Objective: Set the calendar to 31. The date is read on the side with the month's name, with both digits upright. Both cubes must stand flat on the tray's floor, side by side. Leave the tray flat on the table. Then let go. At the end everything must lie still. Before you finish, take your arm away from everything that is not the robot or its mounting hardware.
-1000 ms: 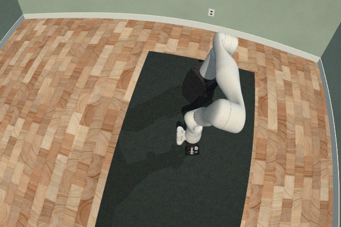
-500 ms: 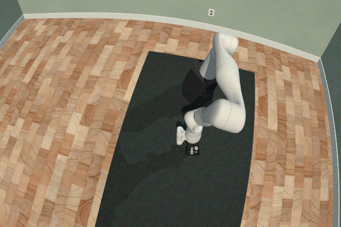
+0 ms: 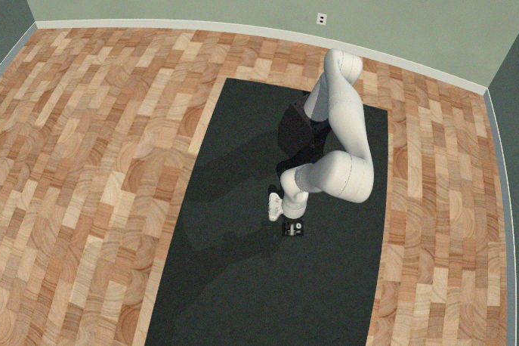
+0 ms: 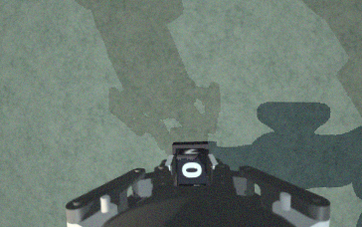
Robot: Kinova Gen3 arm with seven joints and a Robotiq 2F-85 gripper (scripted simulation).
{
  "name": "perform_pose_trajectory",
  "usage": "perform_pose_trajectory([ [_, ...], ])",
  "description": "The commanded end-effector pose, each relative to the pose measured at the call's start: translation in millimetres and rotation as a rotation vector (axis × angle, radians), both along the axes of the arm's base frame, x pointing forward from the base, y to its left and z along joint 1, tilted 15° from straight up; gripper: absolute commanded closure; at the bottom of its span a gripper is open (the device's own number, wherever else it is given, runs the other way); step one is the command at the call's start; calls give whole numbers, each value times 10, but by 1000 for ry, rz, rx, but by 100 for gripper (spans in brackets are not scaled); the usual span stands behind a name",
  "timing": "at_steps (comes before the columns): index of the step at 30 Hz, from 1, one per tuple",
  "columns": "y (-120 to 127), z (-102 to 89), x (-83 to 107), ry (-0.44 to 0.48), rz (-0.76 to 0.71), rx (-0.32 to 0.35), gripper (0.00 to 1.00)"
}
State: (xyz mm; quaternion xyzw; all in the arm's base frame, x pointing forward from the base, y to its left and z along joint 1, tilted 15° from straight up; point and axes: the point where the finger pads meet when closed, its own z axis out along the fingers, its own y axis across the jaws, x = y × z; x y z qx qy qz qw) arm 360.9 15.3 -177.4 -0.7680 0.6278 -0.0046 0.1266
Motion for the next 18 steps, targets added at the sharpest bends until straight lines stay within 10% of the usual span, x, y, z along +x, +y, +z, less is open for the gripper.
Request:
perform_pose_trajectory([
  [1,-2,4,4,-1,0,0,58],
  [18,-5,23,1,-1,0,0,54],
])
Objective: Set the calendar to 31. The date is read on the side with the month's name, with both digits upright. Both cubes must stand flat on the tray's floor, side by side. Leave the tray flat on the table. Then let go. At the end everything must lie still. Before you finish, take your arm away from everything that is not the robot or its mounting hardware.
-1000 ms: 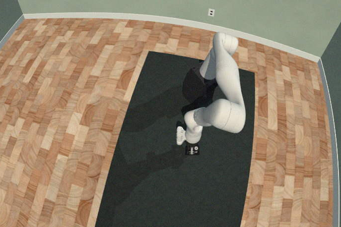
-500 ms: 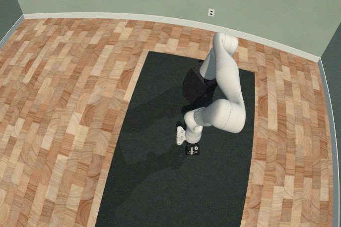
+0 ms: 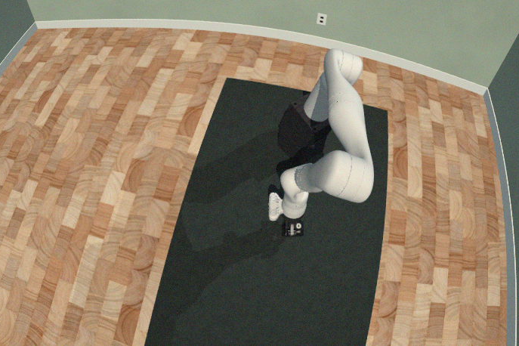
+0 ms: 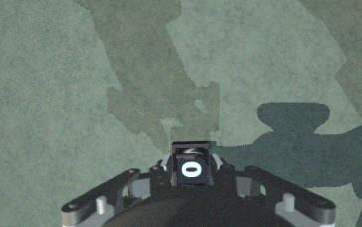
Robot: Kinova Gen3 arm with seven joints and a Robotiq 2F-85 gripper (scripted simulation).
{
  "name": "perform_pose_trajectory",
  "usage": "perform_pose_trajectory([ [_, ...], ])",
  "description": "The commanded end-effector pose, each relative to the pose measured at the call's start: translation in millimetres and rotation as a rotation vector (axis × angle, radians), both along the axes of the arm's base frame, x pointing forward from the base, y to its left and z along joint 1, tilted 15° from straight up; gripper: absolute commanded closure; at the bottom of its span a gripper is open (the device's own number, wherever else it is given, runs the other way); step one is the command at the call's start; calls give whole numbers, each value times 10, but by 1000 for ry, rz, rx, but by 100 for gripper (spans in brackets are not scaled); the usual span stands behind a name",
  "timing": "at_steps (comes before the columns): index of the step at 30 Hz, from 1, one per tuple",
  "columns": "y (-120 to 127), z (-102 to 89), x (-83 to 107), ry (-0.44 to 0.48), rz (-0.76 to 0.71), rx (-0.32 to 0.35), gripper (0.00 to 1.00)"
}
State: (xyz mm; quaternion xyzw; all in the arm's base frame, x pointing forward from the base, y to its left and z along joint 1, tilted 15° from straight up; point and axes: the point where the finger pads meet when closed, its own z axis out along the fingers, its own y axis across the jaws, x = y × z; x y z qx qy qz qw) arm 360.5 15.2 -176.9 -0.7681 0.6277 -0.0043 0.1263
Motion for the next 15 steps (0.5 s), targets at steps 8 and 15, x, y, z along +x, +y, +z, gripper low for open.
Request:
perform_pose_trajectory([
  [8,-40,197,-25,-2,-1,0,54],
  [15,-111,562,-88,-2,-1,0,54],
])
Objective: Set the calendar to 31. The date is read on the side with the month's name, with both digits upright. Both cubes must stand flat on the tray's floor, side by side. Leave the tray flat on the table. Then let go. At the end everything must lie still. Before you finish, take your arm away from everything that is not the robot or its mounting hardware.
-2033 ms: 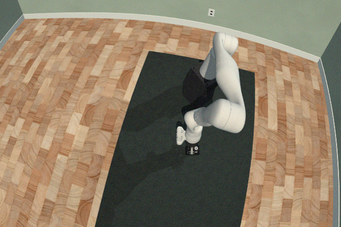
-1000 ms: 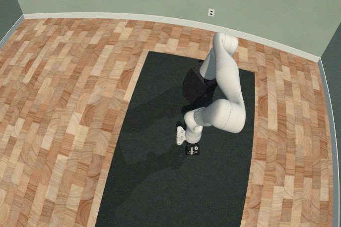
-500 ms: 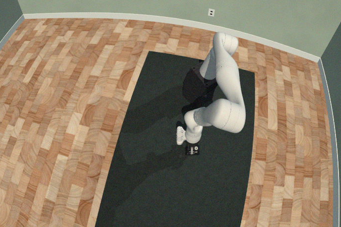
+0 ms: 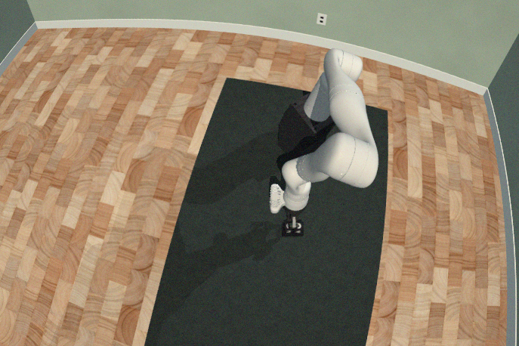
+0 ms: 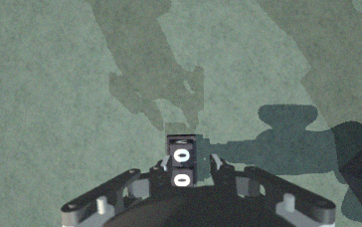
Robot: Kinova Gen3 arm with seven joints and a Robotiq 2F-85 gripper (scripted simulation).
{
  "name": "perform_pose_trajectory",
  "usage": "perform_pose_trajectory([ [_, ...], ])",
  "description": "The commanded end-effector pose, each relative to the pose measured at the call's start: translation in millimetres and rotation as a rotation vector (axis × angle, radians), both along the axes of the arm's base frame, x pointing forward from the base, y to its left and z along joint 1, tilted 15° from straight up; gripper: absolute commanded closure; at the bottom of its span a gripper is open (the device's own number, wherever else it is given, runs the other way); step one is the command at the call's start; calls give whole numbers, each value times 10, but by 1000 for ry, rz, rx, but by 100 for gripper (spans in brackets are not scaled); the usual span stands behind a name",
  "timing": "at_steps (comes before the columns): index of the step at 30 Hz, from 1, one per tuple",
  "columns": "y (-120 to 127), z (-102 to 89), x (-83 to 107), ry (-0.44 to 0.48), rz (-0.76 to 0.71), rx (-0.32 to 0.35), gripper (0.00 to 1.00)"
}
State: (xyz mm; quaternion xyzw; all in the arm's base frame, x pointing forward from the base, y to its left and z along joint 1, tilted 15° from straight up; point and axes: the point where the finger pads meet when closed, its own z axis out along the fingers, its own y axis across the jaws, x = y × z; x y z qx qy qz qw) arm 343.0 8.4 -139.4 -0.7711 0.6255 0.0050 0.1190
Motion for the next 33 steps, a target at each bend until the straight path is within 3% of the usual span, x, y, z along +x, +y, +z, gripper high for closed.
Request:
perform_pose_trajectory([
  [1,-52,236,78,-25,-10,0,54],
  [4,-77,364,56,-25,-10,0,54],
  [15,-103,496,33,-25,-10,0,54],
  [16,-103,496,33,-25,-10,0,0],
  [33,-103,496,33,-25,-10,0,0],
])
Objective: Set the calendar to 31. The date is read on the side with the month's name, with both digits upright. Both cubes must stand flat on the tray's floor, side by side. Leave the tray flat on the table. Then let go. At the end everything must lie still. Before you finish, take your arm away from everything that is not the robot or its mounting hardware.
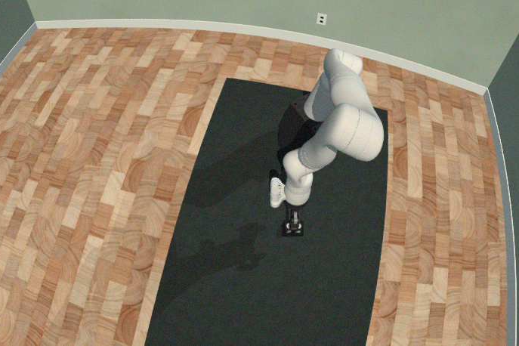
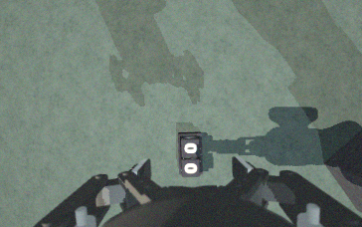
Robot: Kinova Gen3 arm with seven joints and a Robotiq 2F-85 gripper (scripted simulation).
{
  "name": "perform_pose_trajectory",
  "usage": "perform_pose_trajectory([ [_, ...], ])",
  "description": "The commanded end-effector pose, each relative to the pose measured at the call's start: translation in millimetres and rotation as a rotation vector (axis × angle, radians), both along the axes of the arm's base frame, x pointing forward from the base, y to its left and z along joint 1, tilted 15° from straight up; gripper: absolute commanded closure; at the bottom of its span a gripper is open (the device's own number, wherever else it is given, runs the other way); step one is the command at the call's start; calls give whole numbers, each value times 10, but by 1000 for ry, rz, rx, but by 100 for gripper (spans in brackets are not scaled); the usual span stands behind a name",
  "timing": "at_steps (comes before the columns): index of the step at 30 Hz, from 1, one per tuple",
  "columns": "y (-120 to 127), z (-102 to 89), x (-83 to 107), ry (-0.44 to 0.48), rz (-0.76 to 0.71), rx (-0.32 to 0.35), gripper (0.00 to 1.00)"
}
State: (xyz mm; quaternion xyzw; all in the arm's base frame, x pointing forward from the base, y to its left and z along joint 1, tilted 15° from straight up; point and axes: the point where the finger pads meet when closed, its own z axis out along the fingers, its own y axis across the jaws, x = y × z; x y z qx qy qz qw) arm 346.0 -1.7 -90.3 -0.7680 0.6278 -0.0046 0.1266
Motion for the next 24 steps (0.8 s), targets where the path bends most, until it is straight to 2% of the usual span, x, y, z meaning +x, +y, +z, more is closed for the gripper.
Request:
perform_pose_trajectory([
  [1,-2,4,3,-1,0,0,0],
  [10,-11,52,-5,-1,0,0,0],
  [22,-101,516,-85,-1,0,0,0],
  [24,-101,516,-85,-1,0,0,0],
])
